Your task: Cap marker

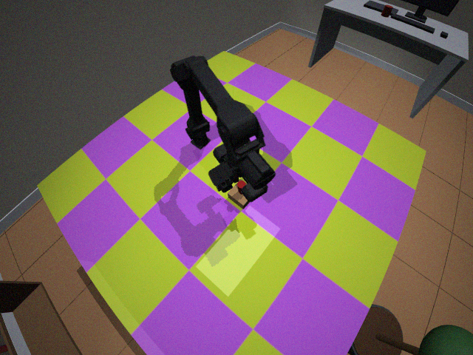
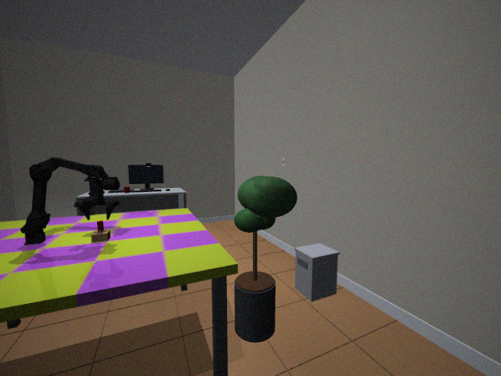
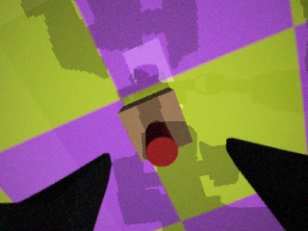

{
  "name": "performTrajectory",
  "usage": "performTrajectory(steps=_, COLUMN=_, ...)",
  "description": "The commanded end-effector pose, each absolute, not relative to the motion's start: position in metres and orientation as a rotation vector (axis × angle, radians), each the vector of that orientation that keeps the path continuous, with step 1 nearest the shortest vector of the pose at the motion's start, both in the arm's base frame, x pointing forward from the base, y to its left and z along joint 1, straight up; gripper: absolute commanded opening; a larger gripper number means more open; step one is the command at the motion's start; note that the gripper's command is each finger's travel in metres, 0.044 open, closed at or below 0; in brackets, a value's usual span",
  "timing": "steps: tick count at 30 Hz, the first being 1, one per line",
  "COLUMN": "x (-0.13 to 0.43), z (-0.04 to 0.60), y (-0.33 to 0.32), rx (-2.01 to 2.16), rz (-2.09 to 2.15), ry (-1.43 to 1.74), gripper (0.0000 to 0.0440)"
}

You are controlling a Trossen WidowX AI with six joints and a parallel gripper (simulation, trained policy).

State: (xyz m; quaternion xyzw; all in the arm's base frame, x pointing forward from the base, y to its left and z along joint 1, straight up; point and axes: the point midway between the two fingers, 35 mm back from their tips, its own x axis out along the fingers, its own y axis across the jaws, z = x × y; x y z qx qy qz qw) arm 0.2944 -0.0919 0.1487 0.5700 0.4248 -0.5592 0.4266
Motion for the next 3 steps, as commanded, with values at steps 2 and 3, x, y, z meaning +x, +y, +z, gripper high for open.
performTrajectory(steps=2, x=0.2921, z=0.1579, y=-0.0936, rx=1.426, rz=-1.385, ry=1.041, gripper=0.0423)
performTrajectory(steps=3, x=0.2914, z=0.1592, y=-0.0938, rx=1.425, rz=-1.383, ry=1.04, gripper=0.0413)
